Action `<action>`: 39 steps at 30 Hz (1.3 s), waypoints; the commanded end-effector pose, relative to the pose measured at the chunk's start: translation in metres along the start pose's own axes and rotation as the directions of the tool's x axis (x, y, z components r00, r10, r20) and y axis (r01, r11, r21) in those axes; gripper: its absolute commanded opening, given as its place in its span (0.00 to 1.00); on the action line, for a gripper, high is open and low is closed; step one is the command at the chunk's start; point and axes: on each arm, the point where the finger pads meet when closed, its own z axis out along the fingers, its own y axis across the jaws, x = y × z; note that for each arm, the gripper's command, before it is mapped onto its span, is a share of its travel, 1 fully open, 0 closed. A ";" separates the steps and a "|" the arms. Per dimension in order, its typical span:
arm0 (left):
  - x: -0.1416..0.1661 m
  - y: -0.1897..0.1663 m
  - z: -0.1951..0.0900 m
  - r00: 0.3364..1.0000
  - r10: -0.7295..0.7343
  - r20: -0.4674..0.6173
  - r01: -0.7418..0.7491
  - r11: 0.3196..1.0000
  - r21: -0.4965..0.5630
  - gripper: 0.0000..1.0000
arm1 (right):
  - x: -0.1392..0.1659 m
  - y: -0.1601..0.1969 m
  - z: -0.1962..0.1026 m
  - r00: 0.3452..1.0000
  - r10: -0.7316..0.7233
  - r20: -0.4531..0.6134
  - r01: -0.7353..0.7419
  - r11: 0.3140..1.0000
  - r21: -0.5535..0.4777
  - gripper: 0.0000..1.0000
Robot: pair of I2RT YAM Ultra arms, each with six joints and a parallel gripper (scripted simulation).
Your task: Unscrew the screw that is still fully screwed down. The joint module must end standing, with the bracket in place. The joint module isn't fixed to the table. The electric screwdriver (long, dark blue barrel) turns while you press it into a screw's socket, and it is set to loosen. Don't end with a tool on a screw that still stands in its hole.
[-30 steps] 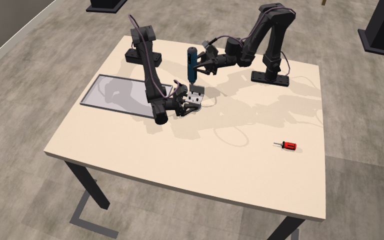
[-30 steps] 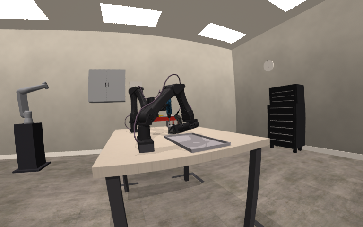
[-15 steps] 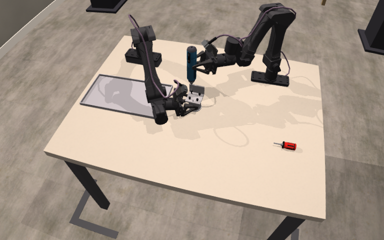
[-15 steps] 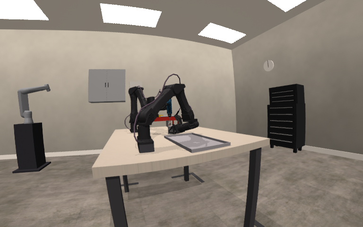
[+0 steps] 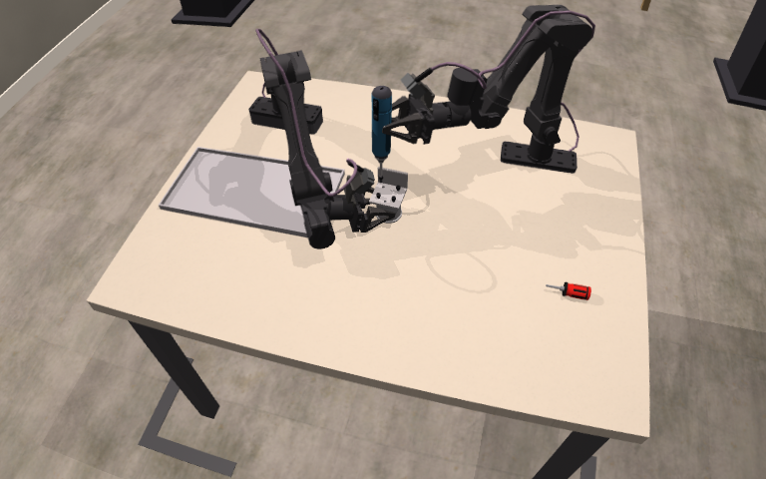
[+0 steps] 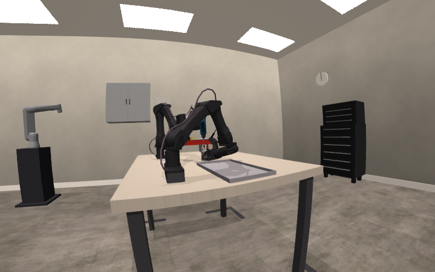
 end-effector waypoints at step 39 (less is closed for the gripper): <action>-0.059 0.004 0.008 0.993 -0.008 0.114 0.008 1.000 -0.002 0.42 | -0.012 -0.005 0.002 0.999 -0.026 0.031 0.026 1.000 -0.008 0.59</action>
